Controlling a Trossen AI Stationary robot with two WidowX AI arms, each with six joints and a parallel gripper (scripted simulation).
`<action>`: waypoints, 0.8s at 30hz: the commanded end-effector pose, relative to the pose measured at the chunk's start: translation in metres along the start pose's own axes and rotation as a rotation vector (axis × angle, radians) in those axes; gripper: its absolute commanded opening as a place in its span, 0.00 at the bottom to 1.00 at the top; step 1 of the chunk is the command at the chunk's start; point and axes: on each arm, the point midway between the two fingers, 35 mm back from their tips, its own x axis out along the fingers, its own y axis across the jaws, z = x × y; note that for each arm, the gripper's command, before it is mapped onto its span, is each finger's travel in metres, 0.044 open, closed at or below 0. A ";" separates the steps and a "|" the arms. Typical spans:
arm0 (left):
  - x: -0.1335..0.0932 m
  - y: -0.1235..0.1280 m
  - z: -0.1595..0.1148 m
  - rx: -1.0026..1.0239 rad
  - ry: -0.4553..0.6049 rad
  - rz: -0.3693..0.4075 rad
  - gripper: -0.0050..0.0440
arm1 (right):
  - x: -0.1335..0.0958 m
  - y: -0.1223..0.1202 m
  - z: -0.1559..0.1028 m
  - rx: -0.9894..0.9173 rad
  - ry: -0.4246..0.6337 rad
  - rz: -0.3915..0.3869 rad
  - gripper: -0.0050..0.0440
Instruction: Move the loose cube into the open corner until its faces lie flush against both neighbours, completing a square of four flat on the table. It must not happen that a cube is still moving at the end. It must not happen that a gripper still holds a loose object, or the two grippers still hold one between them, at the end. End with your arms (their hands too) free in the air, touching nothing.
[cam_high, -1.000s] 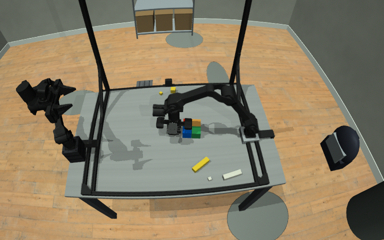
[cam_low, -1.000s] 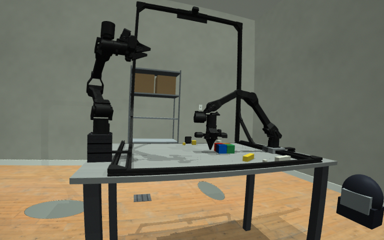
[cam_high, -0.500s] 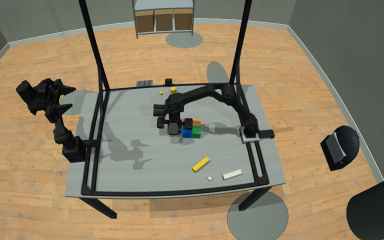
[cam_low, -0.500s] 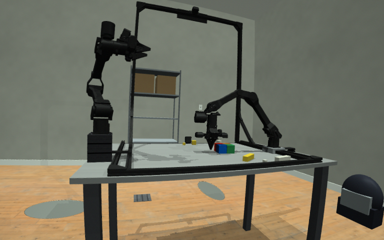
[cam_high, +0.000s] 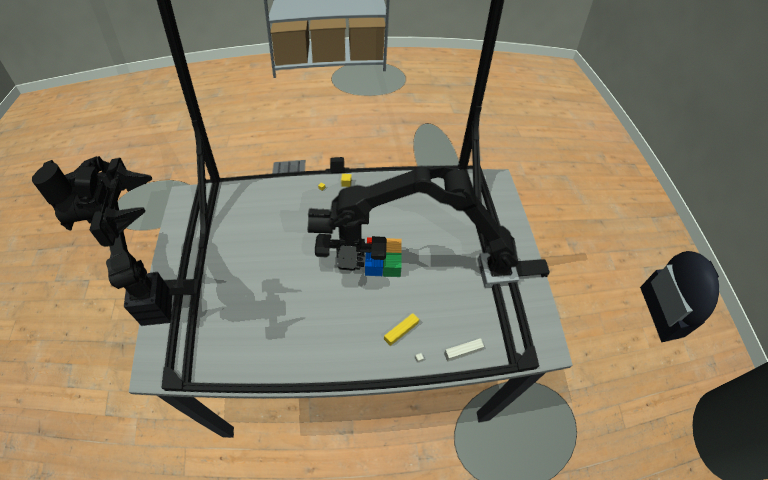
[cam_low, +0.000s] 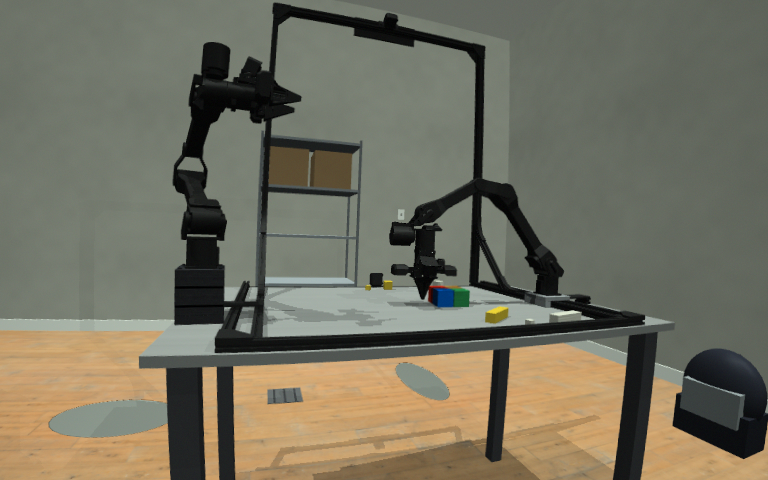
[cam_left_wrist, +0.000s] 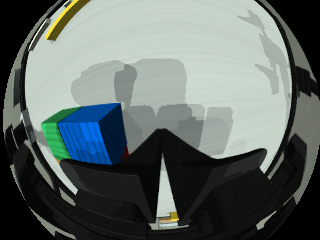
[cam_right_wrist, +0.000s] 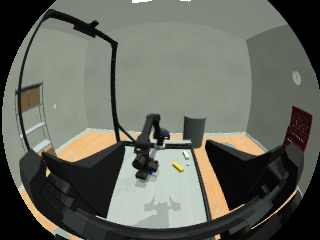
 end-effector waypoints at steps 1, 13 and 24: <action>-0.001 0.003 0.001 -0.005 -0.006 -0.001 0.10 | 0.000 0.000 0.000 0.004 0.001 0.003 0.92; -0.001 0.005 0.001 -0.005 -0.006 -0.001 0.10 | 0.000 0.000 0.000 0.004 0.001 0.003 0.92; -0.001 0.007 0.001 -0.005 -0.006 -0.001 0.10 | 0.000 0.000 0.000 0.004 0.001 0.003 0.92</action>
